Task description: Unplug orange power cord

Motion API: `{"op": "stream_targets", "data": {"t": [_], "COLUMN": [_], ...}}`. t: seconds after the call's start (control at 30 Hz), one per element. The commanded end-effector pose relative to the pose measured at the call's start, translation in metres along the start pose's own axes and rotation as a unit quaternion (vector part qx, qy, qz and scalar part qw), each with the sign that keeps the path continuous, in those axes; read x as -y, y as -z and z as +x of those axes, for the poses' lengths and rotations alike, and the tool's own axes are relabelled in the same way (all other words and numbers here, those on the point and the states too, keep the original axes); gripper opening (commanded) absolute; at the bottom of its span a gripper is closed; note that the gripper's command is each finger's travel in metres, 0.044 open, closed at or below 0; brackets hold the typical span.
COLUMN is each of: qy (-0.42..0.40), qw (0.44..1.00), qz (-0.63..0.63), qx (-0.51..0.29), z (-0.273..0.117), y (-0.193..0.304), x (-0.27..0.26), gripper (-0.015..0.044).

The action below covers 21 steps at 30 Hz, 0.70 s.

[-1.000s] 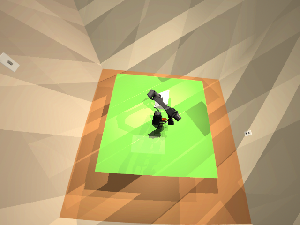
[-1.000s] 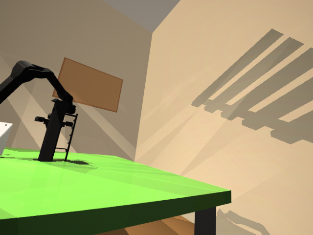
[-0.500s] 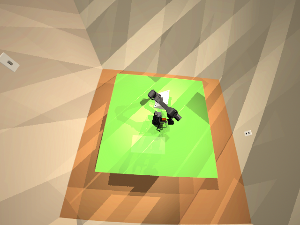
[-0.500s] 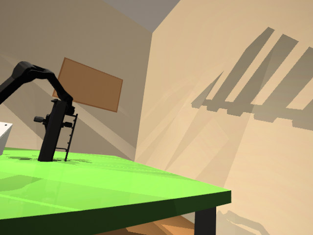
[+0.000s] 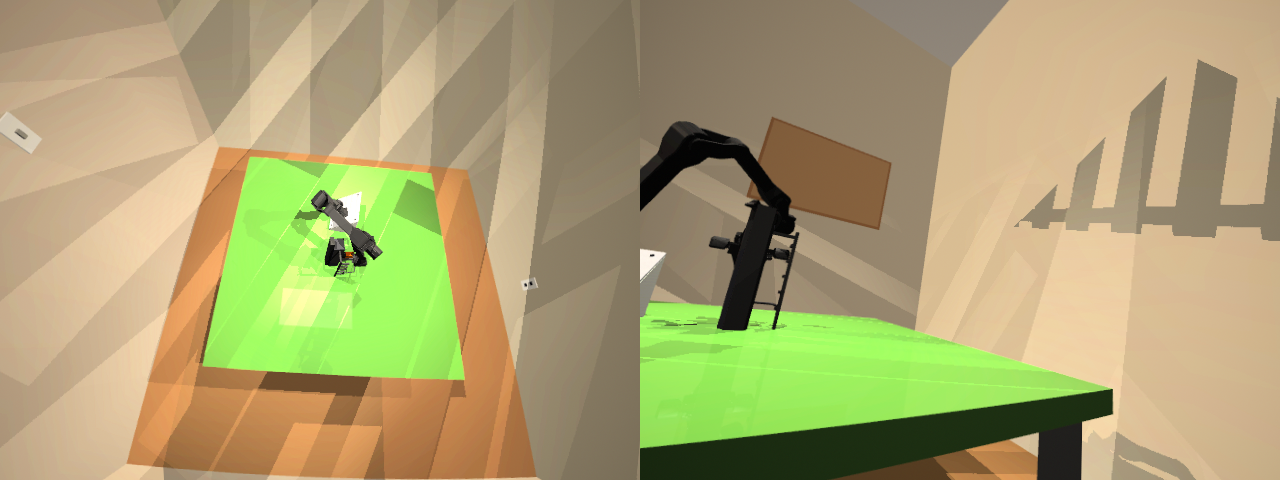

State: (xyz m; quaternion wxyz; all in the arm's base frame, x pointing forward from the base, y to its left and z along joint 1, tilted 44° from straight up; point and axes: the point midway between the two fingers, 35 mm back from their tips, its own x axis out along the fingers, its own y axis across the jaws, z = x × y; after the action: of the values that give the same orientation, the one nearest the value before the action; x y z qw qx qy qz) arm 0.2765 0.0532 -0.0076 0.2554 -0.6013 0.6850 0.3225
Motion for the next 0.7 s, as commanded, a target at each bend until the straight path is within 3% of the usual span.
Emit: {"op": "stream_targets", "data": {"t": [0.0,0.67], "qy": [0.0,0.0], "qw": [1.0,1.0], "qz": [-0.003,-0.003], "qx": [-0.003,-0.003], "z": [0.001,0.013], "y": [0.009,0.016], "x": [-0.001,-0.001], "gripper": [0.016,0.016]}}
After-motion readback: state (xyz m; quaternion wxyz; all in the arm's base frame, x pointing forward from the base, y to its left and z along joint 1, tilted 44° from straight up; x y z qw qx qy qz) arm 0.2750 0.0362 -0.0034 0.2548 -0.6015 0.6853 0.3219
